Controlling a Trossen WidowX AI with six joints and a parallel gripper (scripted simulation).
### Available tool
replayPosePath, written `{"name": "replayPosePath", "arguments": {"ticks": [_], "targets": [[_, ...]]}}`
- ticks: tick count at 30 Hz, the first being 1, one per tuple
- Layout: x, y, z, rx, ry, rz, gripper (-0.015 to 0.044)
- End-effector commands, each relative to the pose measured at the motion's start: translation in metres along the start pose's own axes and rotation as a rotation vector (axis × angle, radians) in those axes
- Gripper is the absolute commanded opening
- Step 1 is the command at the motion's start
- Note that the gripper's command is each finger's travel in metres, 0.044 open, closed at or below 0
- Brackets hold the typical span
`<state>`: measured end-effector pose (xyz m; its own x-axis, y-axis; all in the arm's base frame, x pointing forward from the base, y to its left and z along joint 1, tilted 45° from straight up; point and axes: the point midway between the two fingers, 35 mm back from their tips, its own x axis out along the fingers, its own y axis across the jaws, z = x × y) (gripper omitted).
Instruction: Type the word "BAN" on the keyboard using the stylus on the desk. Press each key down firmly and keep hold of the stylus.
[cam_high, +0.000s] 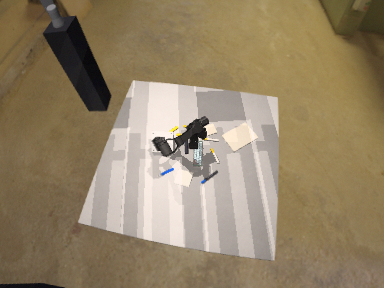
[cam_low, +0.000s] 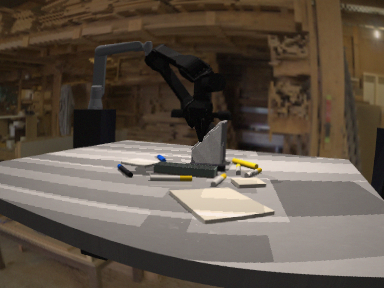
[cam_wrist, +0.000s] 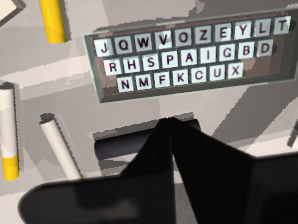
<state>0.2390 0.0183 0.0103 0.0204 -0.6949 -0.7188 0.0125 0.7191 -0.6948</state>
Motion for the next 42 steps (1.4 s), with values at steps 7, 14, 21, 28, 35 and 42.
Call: {"name": "replayPosePath", "arguments": {"ticks": [7, 14, 21, 28, 35, 42], "targets": [[0.004, -0.001, 0.000, -0.005, 0.019, -0.001, 0.0079], [0.034, -0.050, -0.019, -0.125, 0.219, 0.210, 0.0150], [0.056, -0.094, -0.052, -0.213, 0.275, 0.492, 0.0150], [0.066, -0.128, -0.088, -0.253, 0.162, 0.728, 0.0150], [0.067, -0.153, -0.124, -0.268, -0.066, 0.830, 0.0150], [0.061, -0.174, -0.156, -0.290, -0.312, 0.758, 0.0150]]}}
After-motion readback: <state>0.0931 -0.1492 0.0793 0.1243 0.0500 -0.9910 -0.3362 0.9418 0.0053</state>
